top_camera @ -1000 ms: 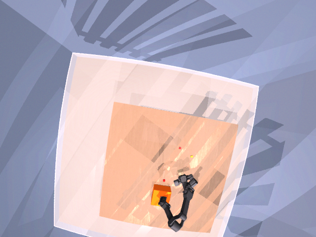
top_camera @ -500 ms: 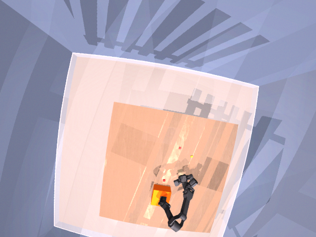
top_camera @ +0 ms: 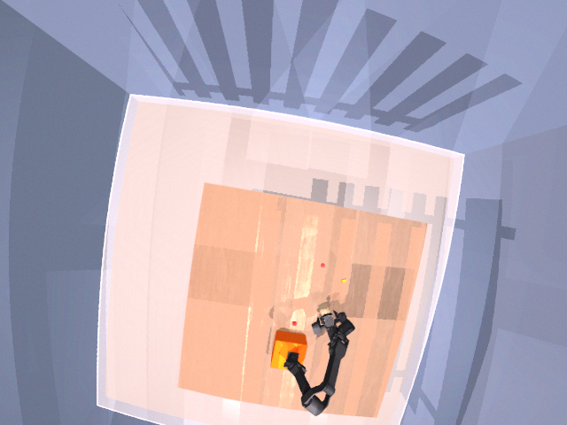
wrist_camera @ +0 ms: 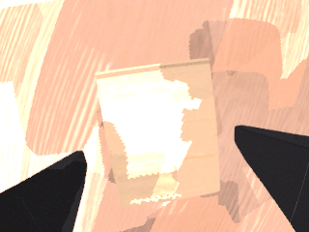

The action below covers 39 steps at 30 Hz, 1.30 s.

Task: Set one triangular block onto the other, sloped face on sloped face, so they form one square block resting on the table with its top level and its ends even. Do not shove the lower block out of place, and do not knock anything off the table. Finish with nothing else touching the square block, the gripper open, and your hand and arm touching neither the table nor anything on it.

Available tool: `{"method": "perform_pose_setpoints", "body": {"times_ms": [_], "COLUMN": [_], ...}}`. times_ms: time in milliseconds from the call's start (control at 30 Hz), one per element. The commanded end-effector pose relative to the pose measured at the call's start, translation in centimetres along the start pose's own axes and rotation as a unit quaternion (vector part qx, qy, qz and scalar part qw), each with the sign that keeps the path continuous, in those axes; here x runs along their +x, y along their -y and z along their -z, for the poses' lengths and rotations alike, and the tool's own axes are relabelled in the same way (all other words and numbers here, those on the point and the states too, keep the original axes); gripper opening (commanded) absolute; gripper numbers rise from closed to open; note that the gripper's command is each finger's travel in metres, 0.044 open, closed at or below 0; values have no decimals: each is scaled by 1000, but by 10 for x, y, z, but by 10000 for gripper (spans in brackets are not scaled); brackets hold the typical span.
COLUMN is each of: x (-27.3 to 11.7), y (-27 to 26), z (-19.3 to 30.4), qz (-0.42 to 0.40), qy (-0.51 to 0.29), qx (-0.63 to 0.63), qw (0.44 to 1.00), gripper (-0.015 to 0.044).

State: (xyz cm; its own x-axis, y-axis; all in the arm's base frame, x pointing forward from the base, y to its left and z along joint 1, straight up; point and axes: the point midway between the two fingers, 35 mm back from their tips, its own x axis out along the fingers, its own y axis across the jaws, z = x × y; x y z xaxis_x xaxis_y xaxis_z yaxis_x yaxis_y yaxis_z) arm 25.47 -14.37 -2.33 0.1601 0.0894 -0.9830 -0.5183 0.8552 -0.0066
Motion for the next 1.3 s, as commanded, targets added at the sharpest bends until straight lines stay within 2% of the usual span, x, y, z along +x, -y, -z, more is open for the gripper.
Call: {"method": "perform_pose_setpoints", "body": {"times_ms": [0,200,267,1267], "x": [-11,-100,-110,-103], "y": [2,2,0,3], "z": [-1,-1,0,0], "qz": [0,0,0,2], "qy": [0,-1,-1,-2], "qx": [0,0,0,2], "qw": [1000,1000,1000,1000], "gripper": [440,440,440,440]}}
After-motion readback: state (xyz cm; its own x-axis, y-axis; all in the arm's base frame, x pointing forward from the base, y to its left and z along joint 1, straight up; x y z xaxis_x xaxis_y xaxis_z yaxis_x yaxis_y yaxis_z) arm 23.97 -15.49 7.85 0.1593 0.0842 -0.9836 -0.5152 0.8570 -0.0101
